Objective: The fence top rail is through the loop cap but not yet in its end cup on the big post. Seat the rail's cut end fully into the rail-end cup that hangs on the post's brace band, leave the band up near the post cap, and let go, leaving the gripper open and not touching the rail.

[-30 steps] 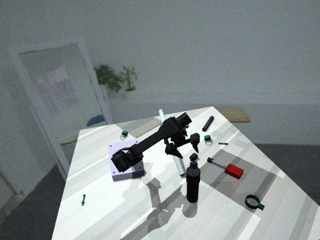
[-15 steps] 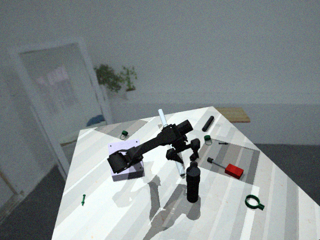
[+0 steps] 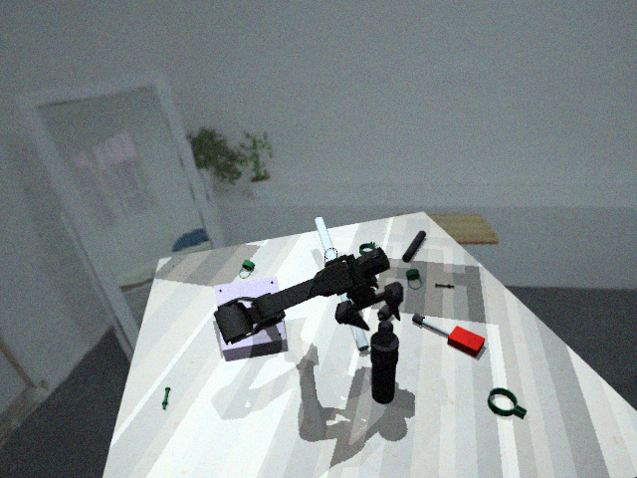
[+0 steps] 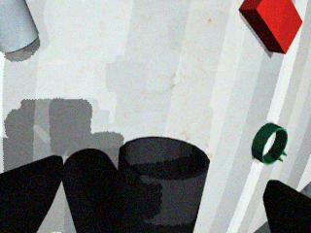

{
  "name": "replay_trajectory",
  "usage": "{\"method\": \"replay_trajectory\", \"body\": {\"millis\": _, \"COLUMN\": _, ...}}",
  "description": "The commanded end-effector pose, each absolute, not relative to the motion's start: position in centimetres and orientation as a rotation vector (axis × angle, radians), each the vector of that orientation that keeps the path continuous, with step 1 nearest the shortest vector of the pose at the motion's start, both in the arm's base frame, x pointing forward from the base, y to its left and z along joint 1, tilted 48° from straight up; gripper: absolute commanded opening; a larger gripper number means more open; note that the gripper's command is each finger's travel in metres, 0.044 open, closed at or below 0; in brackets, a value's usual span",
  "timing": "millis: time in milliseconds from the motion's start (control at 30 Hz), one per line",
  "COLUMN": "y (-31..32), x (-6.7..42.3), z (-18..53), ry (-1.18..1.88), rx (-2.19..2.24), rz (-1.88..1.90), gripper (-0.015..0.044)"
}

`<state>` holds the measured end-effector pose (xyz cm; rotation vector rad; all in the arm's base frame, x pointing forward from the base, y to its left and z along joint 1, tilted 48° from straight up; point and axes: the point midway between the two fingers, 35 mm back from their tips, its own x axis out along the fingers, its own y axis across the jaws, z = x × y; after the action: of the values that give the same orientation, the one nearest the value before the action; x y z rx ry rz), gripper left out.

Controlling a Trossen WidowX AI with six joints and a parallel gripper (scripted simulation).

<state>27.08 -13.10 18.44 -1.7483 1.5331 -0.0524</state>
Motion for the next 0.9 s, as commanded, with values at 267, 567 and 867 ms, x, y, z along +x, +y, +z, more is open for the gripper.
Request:
{"method": "replay_trajectory", "body": {"millis": 267, "y": -14.7, "x": 27.6, "z": 17.3, "ry": 1.538, "rx": -1.752, "rz": -0.041, "gripper": 0.044}}
{"method": "replay_trajectory", "body": {"millis": 567, "y": -16.0, "x": 27.9, "z": 16.8, "ry": 1.537, "rx": -1.757, "rz": -0.046, "gripper": 0.044}}
{"method": "replay_trajectory", "body": {"millis": 867, "y": -17.1, "x": 28.0, "z": 16.5, "ry": 1.535, "rx": -1.765, "rz": -0.053, "gripper": 0.044}}
